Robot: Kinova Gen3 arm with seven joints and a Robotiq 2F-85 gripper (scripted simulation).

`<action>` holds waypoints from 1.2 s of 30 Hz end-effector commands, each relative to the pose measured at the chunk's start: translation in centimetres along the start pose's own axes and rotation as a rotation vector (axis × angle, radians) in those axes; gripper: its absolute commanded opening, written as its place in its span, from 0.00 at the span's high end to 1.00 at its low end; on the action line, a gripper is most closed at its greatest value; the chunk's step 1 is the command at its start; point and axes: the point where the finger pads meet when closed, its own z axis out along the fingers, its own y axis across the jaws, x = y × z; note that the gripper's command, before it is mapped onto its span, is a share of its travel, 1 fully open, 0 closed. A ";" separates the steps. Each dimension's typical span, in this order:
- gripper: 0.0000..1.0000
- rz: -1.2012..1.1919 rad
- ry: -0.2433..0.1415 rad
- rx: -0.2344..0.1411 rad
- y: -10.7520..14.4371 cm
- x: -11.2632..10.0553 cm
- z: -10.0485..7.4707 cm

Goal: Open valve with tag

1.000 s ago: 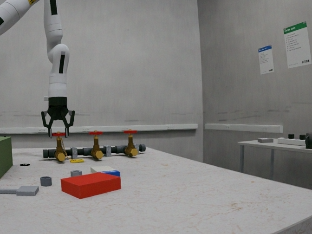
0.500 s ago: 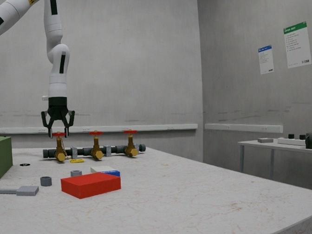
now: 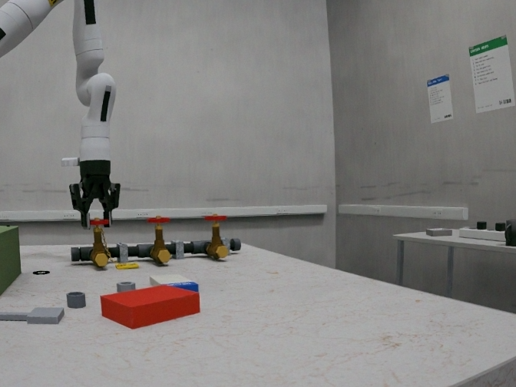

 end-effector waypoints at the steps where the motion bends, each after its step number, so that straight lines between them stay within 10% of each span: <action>1: 0.37 -0.213 0.008 -0.003 0.0 0.0 0.0; 36: 0.37 -1.854 0.004 -0.009 0.0 0.0 0.0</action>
